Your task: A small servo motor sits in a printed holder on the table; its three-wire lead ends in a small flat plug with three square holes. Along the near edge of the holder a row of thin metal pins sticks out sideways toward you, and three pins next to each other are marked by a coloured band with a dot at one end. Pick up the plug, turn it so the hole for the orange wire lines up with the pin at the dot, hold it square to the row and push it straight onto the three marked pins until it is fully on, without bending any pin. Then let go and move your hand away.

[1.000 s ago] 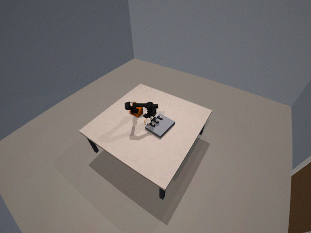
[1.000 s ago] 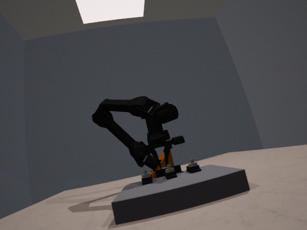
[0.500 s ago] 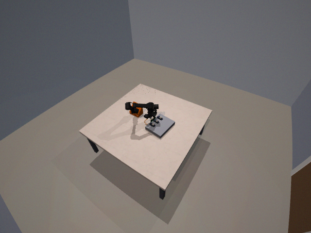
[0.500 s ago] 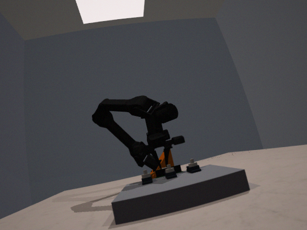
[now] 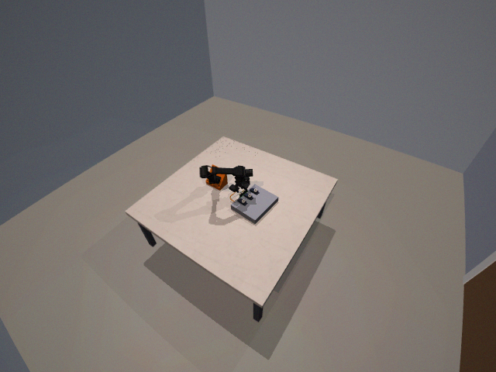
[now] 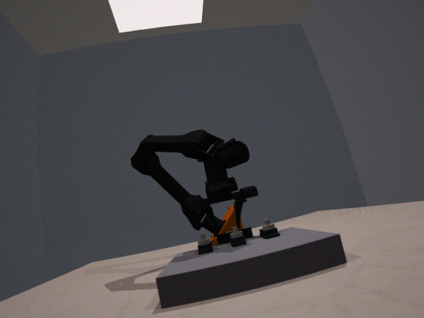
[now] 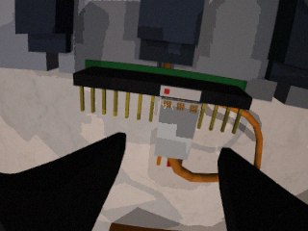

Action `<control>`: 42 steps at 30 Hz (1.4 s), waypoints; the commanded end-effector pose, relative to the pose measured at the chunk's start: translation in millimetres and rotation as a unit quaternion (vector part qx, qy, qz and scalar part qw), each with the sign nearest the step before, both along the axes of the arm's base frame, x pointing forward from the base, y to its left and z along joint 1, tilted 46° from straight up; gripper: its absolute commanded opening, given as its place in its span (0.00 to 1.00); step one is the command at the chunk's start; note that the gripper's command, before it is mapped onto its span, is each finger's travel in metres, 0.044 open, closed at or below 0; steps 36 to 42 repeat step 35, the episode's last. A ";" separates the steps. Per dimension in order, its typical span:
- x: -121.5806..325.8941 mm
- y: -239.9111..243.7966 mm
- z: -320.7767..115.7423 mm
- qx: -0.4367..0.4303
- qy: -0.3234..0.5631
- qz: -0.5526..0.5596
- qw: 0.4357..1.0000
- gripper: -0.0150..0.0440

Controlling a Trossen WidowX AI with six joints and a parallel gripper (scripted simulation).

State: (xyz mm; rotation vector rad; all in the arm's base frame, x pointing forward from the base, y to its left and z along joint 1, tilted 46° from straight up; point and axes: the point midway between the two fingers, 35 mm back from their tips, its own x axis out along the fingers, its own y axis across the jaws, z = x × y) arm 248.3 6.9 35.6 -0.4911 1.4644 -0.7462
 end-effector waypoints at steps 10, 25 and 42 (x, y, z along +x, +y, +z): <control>3.1 38.5 36.7 0.003 -0.004 0.000 1.000 1.00; 3.1 38.5 36.7 0.003 -0.004 0.000 1.000 1.00; 3.1 38.5 36.7 0.003 -0.004 0.000 1.000 1.00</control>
